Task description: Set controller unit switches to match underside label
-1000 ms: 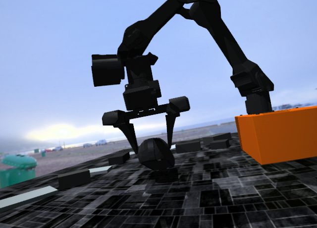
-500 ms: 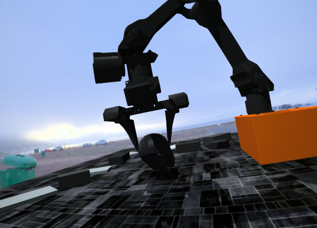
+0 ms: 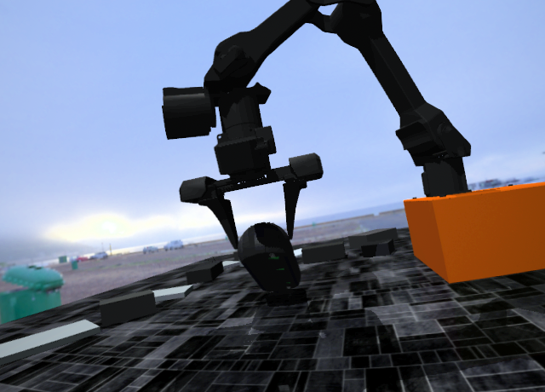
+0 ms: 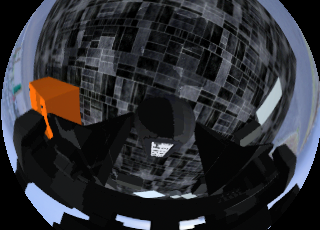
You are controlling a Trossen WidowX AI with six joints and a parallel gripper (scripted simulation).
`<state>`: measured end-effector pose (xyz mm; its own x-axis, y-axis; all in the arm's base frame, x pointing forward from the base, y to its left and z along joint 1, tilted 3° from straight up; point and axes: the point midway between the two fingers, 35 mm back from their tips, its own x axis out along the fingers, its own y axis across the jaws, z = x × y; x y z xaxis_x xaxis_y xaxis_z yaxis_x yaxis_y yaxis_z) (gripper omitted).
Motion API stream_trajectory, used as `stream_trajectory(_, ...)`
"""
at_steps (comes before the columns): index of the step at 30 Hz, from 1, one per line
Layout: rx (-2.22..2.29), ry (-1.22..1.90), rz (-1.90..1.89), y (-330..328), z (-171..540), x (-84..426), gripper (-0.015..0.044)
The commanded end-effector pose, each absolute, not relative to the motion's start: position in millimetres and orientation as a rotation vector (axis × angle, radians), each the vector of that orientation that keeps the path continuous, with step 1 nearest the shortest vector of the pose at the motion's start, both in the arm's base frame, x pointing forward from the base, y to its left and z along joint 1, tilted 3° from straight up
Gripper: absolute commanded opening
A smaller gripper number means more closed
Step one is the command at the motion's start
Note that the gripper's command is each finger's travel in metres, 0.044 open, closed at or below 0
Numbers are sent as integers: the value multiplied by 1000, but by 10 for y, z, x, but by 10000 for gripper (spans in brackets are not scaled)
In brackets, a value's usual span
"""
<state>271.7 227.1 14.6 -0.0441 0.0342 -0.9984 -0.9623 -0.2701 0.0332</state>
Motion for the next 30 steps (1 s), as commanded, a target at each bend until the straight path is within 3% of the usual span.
stream_trajectory(1,-1366,1056,1446,2234,217,2745,335)
stream_trajectory(30,-1367,1057,1445,2065,320,2785,335)
